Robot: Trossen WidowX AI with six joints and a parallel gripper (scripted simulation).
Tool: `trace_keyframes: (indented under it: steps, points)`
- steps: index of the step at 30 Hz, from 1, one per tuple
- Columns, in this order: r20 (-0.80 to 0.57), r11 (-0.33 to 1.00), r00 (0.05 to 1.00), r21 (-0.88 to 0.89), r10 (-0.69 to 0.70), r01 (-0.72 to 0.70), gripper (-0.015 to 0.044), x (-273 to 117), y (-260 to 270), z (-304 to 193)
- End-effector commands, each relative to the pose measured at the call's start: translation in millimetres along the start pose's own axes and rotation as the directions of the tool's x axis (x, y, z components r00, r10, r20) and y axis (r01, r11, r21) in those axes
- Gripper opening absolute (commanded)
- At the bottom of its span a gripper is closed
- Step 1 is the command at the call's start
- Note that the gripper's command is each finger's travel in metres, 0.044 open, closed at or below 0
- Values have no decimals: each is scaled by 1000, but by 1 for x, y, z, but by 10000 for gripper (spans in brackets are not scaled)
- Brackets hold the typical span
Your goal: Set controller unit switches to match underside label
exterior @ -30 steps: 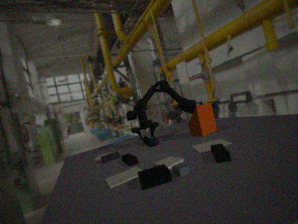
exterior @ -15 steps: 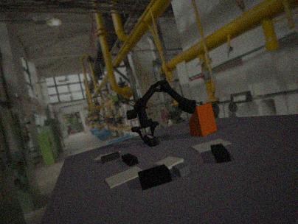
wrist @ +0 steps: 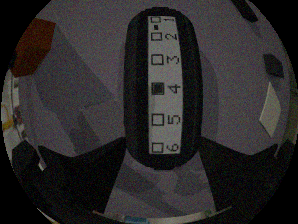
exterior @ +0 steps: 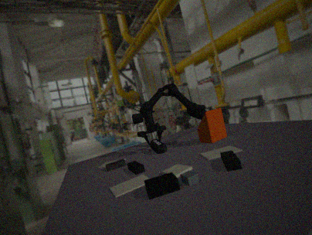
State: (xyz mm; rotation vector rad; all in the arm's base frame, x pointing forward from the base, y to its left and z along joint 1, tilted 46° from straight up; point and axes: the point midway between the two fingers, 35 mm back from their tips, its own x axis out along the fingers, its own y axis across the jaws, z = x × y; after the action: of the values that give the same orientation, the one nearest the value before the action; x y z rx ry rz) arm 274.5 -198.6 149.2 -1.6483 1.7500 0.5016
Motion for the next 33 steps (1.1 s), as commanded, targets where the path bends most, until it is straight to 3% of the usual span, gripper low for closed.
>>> trace_keyframes:
  steps: [1, 33]
  points:
    - [2, 1000, 1000, 4, -10, 10, 336, -6, -3, 1]
    - [4, 1000, 1000, 4, -9, 9, 336, -28, -3, 15]
